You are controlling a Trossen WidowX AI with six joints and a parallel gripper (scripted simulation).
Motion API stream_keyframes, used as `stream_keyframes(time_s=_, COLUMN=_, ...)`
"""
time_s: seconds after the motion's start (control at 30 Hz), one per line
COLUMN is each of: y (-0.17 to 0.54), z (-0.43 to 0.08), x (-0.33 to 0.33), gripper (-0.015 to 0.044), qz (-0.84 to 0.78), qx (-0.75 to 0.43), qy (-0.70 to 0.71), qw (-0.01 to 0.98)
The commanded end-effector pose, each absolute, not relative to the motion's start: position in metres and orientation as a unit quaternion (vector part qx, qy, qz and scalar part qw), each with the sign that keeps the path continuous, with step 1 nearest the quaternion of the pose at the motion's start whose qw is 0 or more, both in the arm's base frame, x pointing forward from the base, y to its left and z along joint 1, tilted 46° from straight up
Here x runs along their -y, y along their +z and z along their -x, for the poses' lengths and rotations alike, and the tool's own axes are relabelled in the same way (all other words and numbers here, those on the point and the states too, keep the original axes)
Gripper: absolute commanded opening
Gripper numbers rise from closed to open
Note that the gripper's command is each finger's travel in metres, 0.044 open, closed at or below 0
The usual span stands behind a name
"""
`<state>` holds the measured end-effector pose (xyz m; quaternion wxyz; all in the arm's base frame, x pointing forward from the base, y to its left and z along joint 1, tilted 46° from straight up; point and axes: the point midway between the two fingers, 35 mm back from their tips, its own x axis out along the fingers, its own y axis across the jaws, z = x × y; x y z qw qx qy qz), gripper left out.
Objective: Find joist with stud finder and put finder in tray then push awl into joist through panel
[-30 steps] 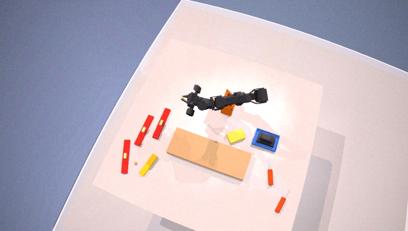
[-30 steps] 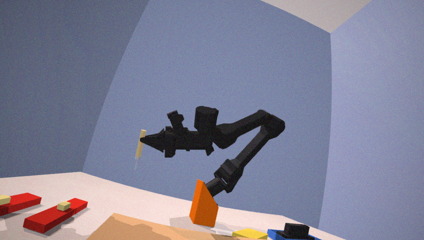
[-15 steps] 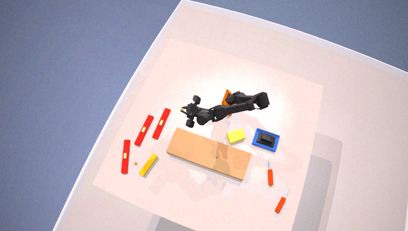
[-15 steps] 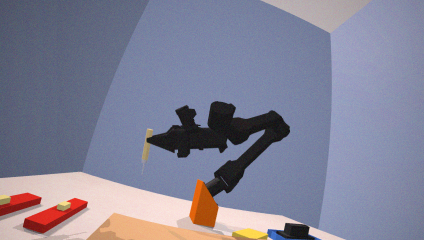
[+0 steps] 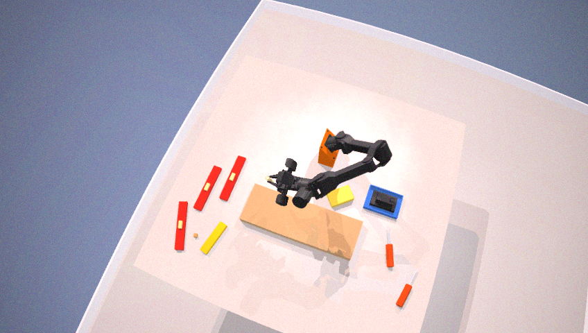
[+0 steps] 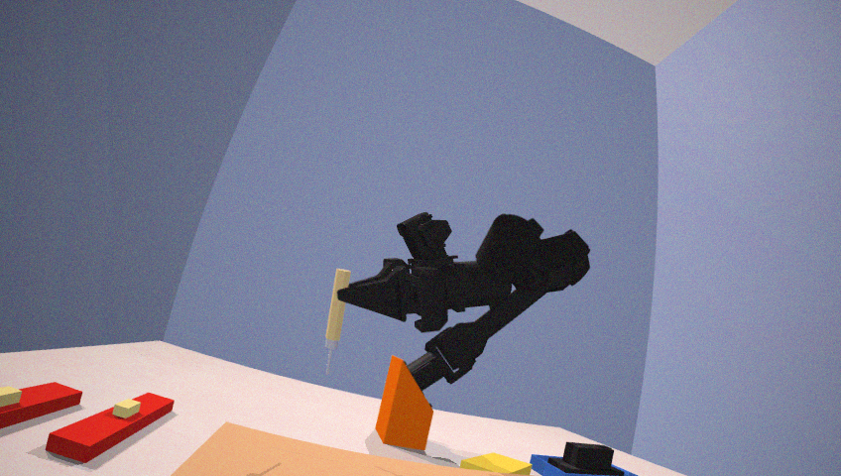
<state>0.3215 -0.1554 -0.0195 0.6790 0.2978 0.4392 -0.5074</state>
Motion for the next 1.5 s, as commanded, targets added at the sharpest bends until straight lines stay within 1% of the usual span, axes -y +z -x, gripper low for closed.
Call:
stream_keyframes(time_s=0.0, y=-0.004, z=-0.338, x=0.138, gripper=0.0000, qz=-0.305, qx=-0.430, qy=-0.516, qw=0.675)
stream_keyframes(time_s=0.53, y=0.052, z=-0.368, x=0.062, gripper=0.0000, qz=-0.325, qx=-0.405, qy=-0.552, qw=0.653)
stream_keyframes(time_s=1.07, y=0.119, z=-0.366, x=-0.016, gripper=0.0000, qz=-0.336, qx=-0.359, qy=-0.583, qw=0.647)
stream_keyframes(time_s=1.47, y=0.119, z=-0.365, x=-0.022, gripper=0.0000, qz=-0.336, qx=-0.357, qy=-0.584, qw=0.647)
